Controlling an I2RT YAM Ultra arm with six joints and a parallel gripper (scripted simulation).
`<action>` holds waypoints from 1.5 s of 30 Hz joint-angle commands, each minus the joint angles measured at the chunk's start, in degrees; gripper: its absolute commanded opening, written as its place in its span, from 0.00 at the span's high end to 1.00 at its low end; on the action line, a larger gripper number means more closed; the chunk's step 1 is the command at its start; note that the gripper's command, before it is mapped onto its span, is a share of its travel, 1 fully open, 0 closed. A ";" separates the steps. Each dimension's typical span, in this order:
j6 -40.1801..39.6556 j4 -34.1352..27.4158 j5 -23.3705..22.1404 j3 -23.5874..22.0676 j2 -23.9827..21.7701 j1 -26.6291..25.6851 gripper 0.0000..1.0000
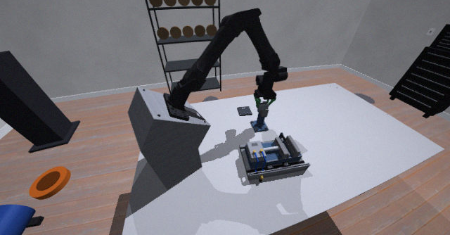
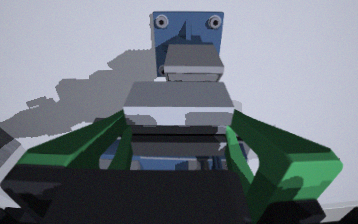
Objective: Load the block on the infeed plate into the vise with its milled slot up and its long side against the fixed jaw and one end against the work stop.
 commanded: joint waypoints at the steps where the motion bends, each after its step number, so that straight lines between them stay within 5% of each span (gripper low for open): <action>1: -0.40 -0.01 -0.64 -0.13 -2.78 -1.00 1.00; 45: -1.84 -9.63 -1.60 3.52 -9.42 -2.68 1.00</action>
